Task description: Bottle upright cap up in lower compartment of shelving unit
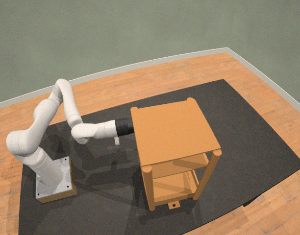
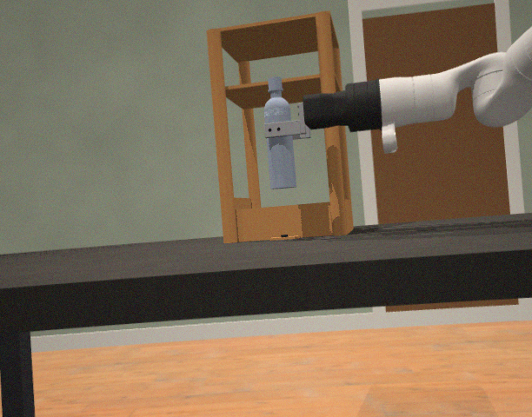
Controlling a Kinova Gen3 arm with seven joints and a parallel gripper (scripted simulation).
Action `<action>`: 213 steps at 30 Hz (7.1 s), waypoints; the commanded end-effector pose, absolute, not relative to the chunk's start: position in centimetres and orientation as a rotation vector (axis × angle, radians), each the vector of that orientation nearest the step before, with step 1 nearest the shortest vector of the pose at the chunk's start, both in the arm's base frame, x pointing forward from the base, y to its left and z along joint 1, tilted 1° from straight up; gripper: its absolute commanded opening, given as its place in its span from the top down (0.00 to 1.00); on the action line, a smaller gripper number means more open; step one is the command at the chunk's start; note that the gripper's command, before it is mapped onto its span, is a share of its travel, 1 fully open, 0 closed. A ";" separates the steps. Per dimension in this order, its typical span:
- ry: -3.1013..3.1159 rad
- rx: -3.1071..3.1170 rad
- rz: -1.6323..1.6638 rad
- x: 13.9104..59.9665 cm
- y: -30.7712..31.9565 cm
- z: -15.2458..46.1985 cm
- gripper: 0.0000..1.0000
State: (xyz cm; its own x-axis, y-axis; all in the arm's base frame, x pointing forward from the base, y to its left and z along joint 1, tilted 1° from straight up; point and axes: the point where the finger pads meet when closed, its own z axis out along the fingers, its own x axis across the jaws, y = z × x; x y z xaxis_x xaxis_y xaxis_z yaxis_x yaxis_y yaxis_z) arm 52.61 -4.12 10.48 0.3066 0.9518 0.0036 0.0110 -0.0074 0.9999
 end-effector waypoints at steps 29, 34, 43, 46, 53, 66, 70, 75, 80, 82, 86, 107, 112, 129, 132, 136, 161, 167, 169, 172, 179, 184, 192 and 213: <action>0.986 1.360 0.977 54.2 -5.3 10.1 1.00; 0.986 1.359 0.977 54.6 -5.5 10.1 1.00; 0.981 1.359 0.972 54.6 -5.5 10.2 1.00; 0.974 1.360 0.967 54.7 -5.5 10.2 1.00; 0.938 1.365 0.937 54.9 -5.6 10.5 1.00; 0.875 1.397 0.872 54.8 -5.6 10.4 1.00; 0.863 1.409 0.855 54.7 -5.5 10.3 1.00; 0.856 1.416 0.846 54.7 -5.4 10.2 1.00; 0.853 1.417 0.842 54.6 -5.5 10.2 1.00; 0.853 1.417 0.841 54.5 -5.5 10.2 1.00; 0.852 1.417 0.841 54.6 -5.5 10.2 1.00; 0.768 1.427 0.765 54.8 -5.9 10.7 1.00; 0.753 1.435 0.749 54.8 -5.8 10.7 1.00; 0.721 1.465 0.708 54.6 -5.4 10.2 1.00; 0.720 1.465 0.707 54.5 -5.5 10.2 1.00; 0.720 1.465 0.707 54.6 -5.5 10.2 1.00; 0.658 1.477 0.651 54.8 -6.0 10.5 1.00; 0.631 1.485 0.624 54.8 -6.0 10.5 1.00; 0.623 1.487 0.616 54.8 -6.0 10.5 1.00; 0.613 1.491 0.605 54.7 -5.9 10.5 1.00; 0.599 1.497 0.589 54.7 -5.7 10.4 1.00; 0.592 1.503 0.575 54.6 -5.6 10.2 1.00; 0.589 1.505 0.575 54.7 -5.4 10.1 1.00; 0.559 1.523 0.541 55.0 -5.5 9.9 1.00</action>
State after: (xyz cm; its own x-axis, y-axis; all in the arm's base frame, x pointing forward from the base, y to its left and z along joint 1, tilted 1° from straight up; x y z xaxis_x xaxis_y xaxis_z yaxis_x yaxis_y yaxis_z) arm 54.92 -5.29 10.03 0.7537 0.6572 -0.0042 0.0193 -0.0158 0.9997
